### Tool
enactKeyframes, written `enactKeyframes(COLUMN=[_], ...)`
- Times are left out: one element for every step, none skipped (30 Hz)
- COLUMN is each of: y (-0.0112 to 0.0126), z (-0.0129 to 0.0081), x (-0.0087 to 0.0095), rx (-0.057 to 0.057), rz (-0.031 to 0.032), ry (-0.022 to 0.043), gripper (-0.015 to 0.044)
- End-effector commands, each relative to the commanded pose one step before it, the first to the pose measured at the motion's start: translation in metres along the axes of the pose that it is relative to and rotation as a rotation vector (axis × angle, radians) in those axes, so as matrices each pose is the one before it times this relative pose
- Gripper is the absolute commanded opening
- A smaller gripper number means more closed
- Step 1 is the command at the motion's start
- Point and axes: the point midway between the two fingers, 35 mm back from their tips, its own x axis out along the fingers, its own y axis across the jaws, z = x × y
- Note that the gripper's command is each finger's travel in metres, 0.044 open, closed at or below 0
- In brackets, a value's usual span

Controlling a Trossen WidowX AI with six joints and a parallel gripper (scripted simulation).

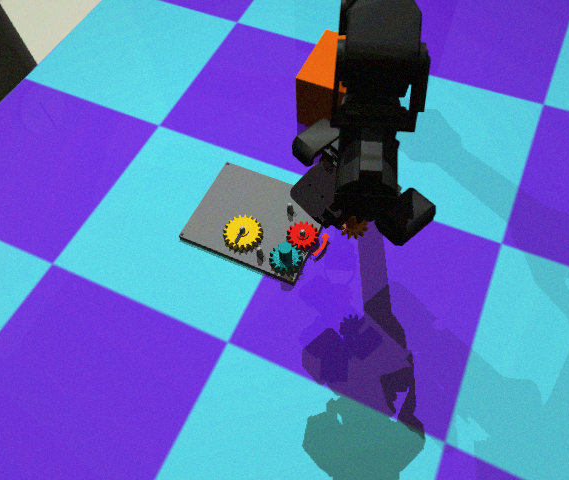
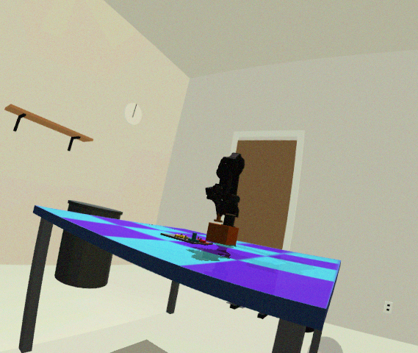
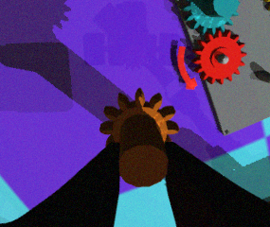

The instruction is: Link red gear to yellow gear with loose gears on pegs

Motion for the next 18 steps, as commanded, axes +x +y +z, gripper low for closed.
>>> enactKeyframes(y=[-0.00557,-0.00165,-0.00168,-0.0017,-0.00172,-0.00174,-0.00177,-0.00179,-0.00181,-0.00183,-0.00185,-0.00188,-0.0019,-0.00192,-0.00194,-0.00196,-0.00198,-0.002], z=[0.00797,0.00224,0.00223,0.00222,0.0022,0.00219,0.00218,0.00216,0.00215,0.00213,0.00212,0.0021,0.00209,0.00207,0.00206,0.00204,0.00203,0.00201], x=[0.00496,0.00113,0.00113,0.00113,0.00113,0.00114,0.00114,0.00114,0.00114,0.00114,0.00115,0.00115,0.00115,0.00115,0.00115,0.00116,0.00116,0.00116], rx=[-0.0008,0.0,0.0,0.0,0.0,0.0,0.0,0.0,0.0,0.0,0.0,0.0,0.0,0.0,0.0,0.0,0.0,0.0], rz=[-0.00041,-0.00022,-0.00022,-0.00023,-0.00023,-0.00023,-0.00023,-0.00023,-0.00024,-0.00024,-0.00024,-0.00024,-0.00024,-0.00025,-0.00025,-0.00025,-0.00025,-0.00025], ry=[0.00219,-0.00024,-0.00024,-0.00024,-0.00024,-0.00023,-0.00023,-0.00023,-0.00022,-0.00022,-0.00022,-0.00022,-0.00021,-0.00021,-0.00021,-0.0002,-0.0002,-0.0002], gripper=[0.0,0.0,0.0,0.0,0.0,0.0,0.0,0.0,0.0,0.0,0.0,0.0,0.0,0.0,0.0,0.0,0.0,0.0])
